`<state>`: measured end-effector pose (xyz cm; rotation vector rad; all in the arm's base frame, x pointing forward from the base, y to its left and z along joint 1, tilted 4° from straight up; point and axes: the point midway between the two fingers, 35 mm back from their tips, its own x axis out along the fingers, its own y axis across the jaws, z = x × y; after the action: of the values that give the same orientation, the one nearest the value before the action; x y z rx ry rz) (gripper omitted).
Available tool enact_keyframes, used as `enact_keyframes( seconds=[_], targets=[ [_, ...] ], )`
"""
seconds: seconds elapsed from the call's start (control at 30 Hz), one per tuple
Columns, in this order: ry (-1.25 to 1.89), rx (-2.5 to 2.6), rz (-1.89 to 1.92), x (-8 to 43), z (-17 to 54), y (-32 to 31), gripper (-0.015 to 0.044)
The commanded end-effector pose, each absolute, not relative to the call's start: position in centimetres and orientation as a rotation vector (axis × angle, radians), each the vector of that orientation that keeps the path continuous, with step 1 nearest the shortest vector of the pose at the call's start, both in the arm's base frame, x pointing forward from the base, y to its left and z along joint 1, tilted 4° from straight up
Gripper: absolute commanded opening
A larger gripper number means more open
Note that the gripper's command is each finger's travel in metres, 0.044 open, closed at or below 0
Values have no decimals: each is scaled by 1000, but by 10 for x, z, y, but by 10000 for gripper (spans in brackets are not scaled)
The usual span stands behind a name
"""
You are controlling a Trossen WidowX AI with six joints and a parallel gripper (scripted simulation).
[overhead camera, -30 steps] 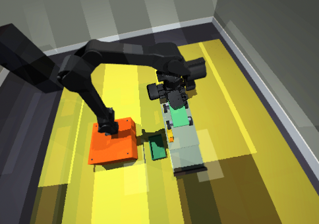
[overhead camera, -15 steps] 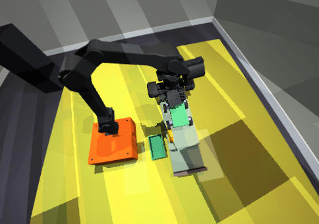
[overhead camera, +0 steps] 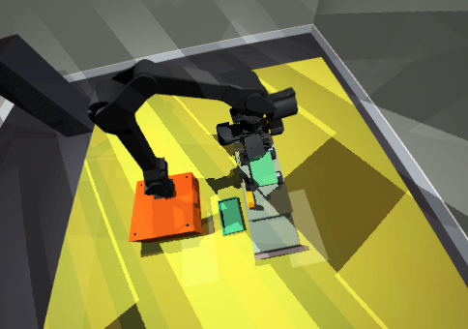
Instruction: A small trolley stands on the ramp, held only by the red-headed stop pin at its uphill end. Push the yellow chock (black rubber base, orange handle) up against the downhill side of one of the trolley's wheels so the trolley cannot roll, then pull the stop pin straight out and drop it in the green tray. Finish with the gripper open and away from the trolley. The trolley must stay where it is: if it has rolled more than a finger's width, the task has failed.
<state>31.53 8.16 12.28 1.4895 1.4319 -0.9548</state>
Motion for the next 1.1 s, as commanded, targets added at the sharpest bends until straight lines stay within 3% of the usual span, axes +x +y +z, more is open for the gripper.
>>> enact_keyframes(
  seconds=[0.0,0.93,1.07],
  targets=[
    [1433,1494,-958,315,120,83,190],
    [1434,1495,-957,317,84,97,190],
    [1434,1493,-952,318,87,96,85]
  ],
)
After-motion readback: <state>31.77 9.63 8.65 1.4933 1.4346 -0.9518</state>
